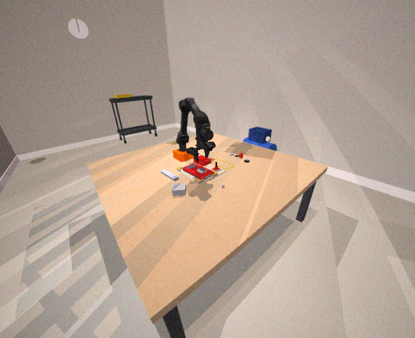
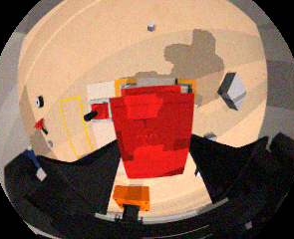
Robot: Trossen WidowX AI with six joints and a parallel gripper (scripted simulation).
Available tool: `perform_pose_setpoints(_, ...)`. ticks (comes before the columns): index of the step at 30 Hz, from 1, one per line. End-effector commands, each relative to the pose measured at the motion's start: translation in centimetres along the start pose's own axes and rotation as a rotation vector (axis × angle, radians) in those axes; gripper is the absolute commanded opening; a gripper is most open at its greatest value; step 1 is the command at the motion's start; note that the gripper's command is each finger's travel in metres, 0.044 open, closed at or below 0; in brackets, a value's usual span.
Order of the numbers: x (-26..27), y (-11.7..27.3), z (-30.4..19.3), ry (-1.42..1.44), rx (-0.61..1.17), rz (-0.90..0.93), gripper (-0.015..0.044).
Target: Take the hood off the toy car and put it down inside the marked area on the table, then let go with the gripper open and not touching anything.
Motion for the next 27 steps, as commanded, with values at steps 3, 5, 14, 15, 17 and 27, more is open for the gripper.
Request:
perform_pose_setpoints(3,2.7,0.1,-0.3,0.005,-0.001,0.000,0.0000)
perform_pose_setpoints(5,3.6,0.1,-0.4,0.005,-0.002,0.000,0.0000)
perform_pose_setpoints(14,7.5,0.3,-1.3,0.006,-0.002,0.003,0.0000)
perform_pose_setpoints(15,7.9,0.4,-1.4,0.006,-0.002,0.003,0.0000)
perform_pose_setpoints(17,8.7,0.4,-1.7,0.006,-0.002,0.003,0.0000)
perform_pose_setpoints(27,12.8,0.6,-3.4,0.007,-0.001,0.007,0.0000)
Point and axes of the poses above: the point midway between the two fingers, 35 mm back from their tips, its own y axis back along the fingers, its own x axis across the jaws, z = x × y, the point moved 7 cm from there along y, back along the fingers, and after that the axes turned 13 degrees about -y, right-handed, at the moved point
